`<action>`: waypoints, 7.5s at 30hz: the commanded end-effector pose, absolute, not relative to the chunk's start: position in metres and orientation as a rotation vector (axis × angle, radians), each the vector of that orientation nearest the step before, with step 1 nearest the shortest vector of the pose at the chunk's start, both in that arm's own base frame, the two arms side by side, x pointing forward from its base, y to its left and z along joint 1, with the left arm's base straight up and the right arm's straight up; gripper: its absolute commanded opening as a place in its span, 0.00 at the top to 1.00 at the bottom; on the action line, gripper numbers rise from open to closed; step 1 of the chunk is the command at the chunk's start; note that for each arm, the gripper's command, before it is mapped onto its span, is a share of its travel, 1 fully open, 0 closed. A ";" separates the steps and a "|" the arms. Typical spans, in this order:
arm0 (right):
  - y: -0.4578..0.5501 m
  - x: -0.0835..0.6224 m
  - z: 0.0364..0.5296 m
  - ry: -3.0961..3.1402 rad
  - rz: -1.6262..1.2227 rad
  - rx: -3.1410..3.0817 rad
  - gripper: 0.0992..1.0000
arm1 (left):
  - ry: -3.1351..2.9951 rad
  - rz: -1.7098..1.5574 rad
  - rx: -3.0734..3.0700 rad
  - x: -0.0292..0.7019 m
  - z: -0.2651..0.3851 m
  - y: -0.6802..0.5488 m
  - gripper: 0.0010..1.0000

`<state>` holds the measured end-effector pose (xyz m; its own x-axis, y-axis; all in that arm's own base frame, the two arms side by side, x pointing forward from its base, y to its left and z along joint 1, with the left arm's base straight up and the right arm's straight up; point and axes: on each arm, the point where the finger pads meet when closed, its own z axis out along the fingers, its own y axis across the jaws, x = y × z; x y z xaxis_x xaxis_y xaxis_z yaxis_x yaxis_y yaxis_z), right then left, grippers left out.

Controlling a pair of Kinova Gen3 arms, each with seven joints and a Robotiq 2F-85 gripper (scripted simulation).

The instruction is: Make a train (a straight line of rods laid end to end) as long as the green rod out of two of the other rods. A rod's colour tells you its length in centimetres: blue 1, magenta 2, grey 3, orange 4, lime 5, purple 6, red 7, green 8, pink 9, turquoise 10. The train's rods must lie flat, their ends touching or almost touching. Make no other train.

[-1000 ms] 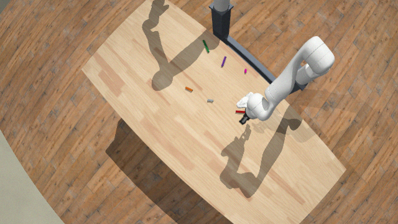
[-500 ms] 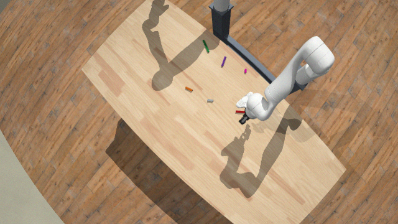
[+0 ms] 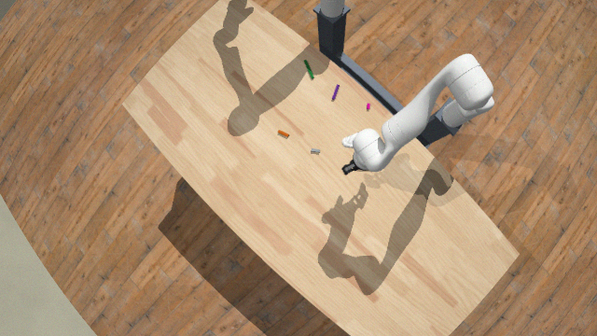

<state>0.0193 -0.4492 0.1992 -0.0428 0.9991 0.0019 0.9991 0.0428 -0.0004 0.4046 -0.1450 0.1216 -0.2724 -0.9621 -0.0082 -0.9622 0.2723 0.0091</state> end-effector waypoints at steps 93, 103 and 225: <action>-0.450 0.019 0.200 -2.269 0.000 -2.173 0.00 | 2.908 -0.002 1.183 0.318 0.161 -0.538 0.00; -0.450 0.019 0.200 -2.269 0.000 -2.173 0.00 | 2.908 -0.002 1.183 0.318 0.161 -0.538 0.00; -0.450 0.019 0.200 -2.269 0.000 -2.173 0.00 | 2.989 -0.003 -0.965 0.227 0.092 -0.265 0.00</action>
